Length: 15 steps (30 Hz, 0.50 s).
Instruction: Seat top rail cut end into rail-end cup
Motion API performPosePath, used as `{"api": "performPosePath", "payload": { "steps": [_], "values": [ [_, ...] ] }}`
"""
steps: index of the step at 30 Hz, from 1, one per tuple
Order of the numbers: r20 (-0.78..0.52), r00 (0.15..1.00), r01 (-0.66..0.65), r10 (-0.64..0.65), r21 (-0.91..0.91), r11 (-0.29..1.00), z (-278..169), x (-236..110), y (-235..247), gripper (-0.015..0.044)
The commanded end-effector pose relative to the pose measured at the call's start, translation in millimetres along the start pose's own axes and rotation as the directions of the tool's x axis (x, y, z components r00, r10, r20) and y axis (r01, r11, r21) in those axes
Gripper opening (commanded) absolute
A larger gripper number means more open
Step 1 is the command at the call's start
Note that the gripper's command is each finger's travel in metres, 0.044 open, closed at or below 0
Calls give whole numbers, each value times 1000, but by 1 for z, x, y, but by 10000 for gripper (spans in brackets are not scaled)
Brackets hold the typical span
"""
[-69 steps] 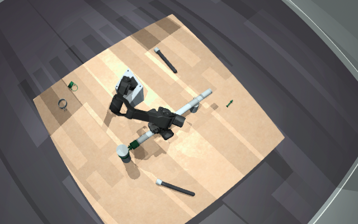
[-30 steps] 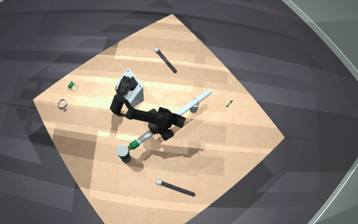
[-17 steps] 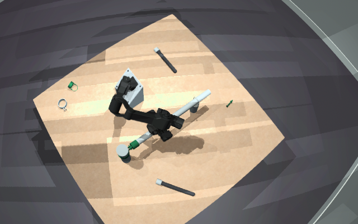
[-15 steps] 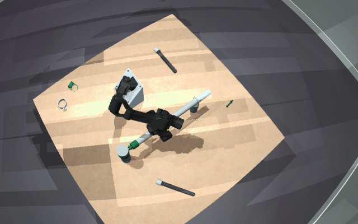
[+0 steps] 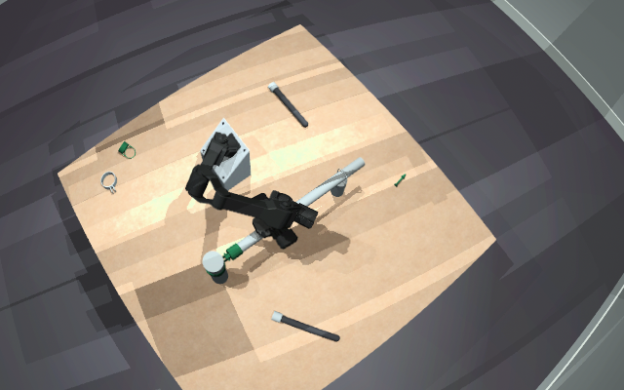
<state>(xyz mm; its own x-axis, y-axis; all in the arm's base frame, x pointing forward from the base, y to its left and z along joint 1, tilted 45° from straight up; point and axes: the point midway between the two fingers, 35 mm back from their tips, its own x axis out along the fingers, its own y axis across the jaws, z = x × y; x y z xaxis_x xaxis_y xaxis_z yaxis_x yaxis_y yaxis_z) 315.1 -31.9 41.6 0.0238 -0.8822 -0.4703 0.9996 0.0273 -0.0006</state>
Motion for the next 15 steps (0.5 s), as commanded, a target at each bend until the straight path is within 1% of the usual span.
{"api": "performPosePath", "payload": {
  "steps": [1,7,8,15],
  "values": [
    [6,1000,-16,15,5,1000,7,-3,2,0],
    [6,1000,-15,15,5,1000,11,-2,2,0],
    [-1,1000,1,-1,-1,1000,5,1,0,0],
    [-1,1000,1,-1,-1,1000,5,1,0,0]
  ]
}}
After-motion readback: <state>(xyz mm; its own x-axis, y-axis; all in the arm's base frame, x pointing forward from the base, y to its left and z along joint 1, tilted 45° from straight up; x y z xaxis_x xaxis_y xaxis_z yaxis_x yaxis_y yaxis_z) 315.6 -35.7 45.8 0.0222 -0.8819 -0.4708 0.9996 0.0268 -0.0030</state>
